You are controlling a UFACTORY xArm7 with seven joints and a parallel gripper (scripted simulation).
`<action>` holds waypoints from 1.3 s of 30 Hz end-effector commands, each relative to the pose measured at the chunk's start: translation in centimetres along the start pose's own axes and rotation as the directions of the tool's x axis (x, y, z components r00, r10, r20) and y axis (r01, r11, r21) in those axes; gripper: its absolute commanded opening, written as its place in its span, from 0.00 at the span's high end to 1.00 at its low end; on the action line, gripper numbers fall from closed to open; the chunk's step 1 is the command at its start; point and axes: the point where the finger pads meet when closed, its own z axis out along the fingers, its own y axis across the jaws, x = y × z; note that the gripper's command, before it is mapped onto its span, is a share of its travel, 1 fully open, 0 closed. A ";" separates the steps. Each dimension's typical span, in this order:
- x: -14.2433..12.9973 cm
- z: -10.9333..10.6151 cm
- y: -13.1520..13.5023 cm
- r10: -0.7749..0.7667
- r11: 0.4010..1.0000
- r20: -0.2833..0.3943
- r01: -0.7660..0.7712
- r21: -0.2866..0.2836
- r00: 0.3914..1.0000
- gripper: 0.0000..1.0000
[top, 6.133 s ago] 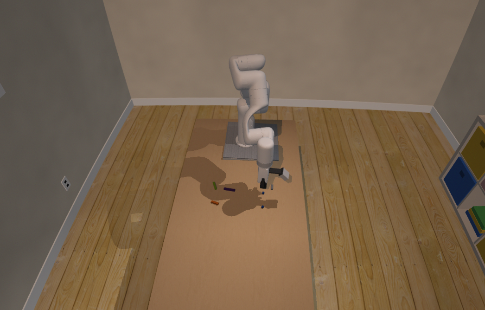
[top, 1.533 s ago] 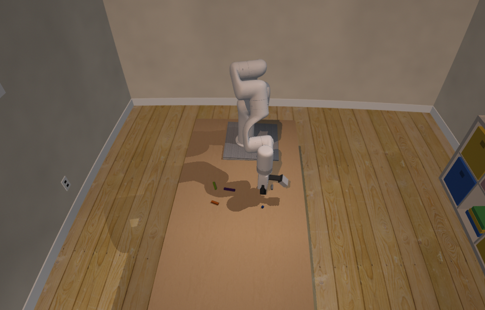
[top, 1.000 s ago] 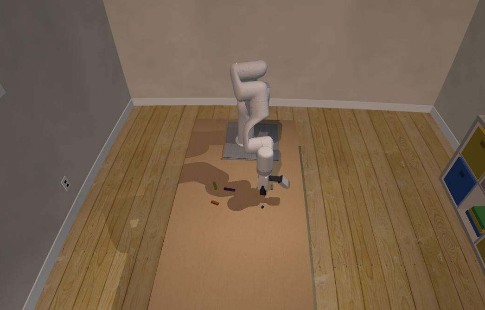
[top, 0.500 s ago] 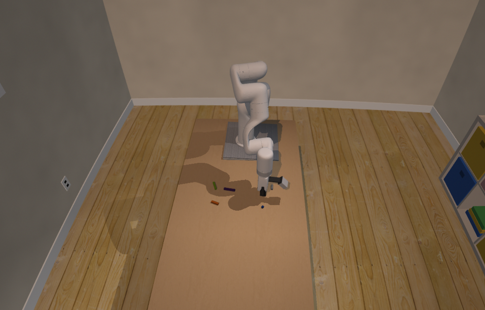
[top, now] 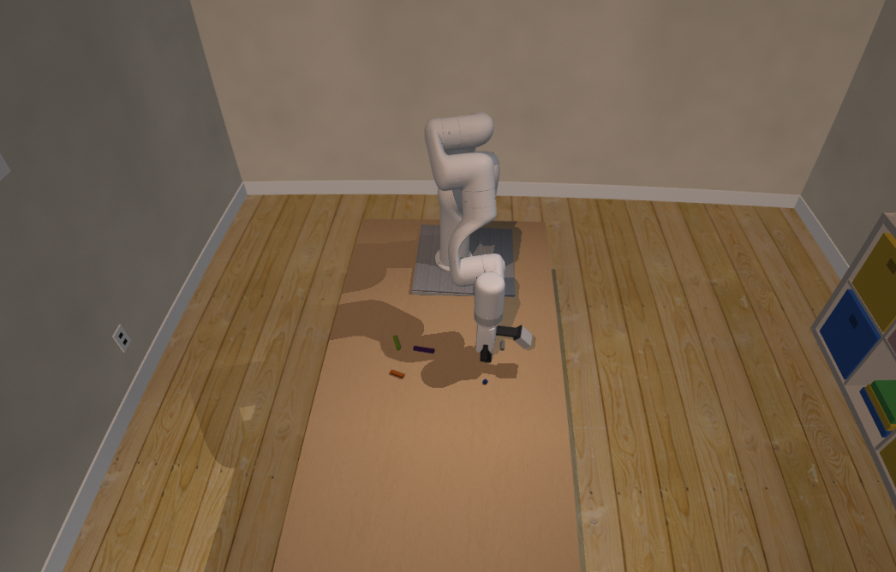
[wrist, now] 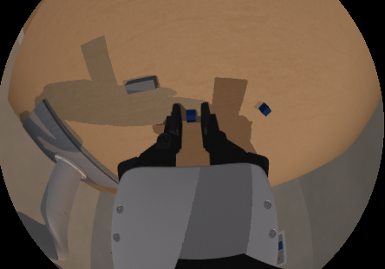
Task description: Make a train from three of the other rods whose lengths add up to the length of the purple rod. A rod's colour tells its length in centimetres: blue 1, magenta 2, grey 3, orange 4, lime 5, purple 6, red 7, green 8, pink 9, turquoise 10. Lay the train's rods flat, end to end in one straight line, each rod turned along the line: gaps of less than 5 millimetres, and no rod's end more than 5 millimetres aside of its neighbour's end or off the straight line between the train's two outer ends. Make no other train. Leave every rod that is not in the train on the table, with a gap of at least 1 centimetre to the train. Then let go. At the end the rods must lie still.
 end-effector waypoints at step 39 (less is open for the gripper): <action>0.0 -0.1 0.1 0.000 1.000 -0.001 0.000 -0.004 1.000 0.96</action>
